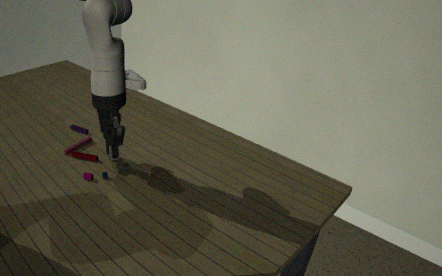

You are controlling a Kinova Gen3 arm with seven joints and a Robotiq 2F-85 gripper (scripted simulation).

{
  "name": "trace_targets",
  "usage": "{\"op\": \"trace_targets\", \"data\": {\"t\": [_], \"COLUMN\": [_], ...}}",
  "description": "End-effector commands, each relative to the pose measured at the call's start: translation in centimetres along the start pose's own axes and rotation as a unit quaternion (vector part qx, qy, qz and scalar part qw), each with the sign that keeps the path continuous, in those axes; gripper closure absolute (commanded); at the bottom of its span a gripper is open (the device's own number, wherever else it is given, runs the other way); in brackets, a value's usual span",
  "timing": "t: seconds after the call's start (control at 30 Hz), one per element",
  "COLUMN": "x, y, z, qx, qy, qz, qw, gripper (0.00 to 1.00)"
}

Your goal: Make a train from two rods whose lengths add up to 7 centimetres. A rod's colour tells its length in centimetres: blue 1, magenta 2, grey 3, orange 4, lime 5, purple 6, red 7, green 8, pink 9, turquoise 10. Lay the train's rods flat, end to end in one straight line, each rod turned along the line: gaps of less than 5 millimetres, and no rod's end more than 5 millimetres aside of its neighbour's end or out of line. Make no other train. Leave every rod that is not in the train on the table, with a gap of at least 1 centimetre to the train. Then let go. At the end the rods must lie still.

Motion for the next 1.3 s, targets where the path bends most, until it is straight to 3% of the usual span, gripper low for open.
{"op": "trace_targets", "data": {"t": [0.0,1.27], "x": [0.05,0.05], "y": [0.07,0.07], "z": [-0.28,-0.63], "qx": [0.000,0.000], "qy": [-0.001,-0.001], "qz": [-0.001,-0.001], "qw": [1.000,1.000], "gripper": [0.76,0.76]}}
Point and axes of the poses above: the point where the finger pads meet when closed, its own z axis back along the fingers, its own y axis across the jaws, x = y × z, the point moved 3 cm from there along z, back along the fingers, and after that the axes turned 13 degrees about -z, right-handed, at the moved point
